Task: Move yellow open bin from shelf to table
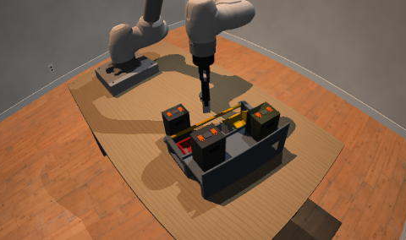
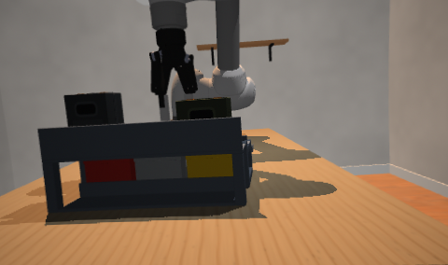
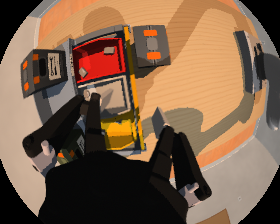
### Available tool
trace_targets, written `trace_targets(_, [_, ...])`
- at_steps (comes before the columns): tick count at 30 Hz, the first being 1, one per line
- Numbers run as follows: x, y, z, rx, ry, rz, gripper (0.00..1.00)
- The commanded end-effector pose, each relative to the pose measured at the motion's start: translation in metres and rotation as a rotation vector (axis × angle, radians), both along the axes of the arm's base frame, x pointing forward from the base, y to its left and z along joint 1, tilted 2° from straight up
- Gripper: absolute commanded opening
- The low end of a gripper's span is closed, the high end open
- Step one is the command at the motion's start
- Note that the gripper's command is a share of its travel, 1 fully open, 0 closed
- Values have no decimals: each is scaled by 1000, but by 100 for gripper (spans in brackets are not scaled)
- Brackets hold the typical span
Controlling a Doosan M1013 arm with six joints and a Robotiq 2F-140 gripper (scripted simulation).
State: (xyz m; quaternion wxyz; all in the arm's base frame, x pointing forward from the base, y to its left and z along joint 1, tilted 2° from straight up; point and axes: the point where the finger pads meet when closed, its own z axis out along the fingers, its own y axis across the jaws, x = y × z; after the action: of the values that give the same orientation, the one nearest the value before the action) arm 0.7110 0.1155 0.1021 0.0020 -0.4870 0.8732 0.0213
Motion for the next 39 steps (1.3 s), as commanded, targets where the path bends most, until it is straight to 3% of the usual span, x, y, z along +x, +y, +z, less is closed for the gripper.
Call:
trace_targets(1, [0,0,0,-3,7,-172,57])
trace_targets(14, [0,0,0,-4,9,-224,57])
trace_targets(19, [0,0,0,-8,19,-483,57])
trace_targets(31, [0,0,0,-8,19,-483,57])
trace_targets(36, [0,0,0,-12,29,-743,57])
trace_targets(39, [0,0,0,-12,29,-743,57])
